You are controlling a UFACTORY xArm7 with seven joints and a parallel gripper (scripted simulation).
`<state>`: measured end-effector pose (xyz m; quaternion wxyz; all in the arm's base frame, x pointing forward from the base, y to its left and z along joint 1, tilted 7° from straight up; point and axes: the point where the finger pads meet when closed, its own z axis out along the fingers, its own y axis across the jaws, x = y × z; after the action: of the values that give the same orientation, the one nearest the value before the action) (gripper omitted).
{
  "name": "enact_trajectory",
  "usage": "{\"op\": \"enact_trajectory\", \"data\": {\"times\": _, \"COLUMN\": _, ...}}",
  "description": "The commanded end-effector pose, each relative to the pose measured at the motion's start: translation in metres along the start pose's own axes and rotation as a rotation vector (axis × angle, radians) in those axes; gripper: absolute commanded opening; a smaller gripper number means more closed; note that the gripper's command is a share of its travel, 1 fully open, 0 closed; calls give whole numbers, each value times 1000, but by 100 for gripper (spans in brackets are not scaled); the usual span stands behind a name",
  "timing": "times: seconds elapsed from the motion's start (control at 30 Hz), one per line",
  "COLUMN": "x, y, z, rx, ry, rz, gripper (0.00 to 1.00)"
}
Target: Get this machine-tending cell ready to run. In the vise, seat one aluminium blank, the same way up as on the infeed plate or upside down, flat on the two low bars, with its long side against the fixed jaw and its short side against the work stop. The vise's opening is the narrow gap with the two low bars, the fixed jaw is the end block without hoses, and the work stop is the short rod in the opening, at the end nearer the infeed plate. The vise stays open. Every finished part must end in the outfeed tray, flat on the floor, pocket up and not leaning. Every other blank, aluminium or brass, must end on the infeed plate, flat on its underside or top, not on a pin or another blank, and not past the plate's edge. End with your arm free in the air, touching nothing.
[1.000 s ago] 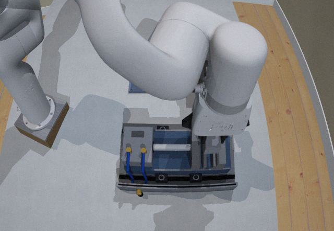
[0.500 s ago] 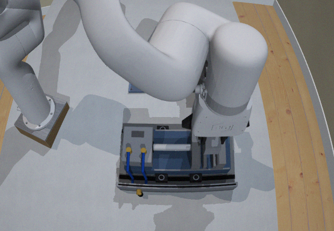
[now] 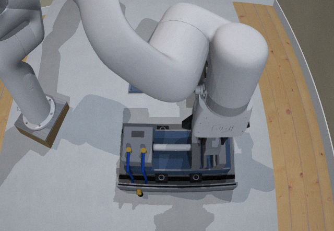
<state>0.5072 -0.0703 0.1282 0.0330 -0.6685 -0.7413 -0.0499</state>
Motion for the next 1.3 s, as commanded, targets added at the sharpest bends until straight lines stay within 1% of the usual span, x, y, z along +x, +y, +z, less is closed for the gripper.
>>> {"op": "enact_trajectory", "data": {"times": 0.0, "x": -1, "y": 1, "z": -2, "rx": -5, "ry": -2, "rz": 0, "gripper": 0}}
{"op": "enact_trajectory", "data": {"times": 0.73, "x": -1, "y": 1, "z": -1, "rx": -5, "ry": -2, "rz": 0, "gripper": 0}}
{"op": "enact_trajectory", "data": {"times": 1.27, "x": 0, "y": 2, "z": 5, "rx": -5, "ry": -2, "rz": -2, "gripper": 0}}
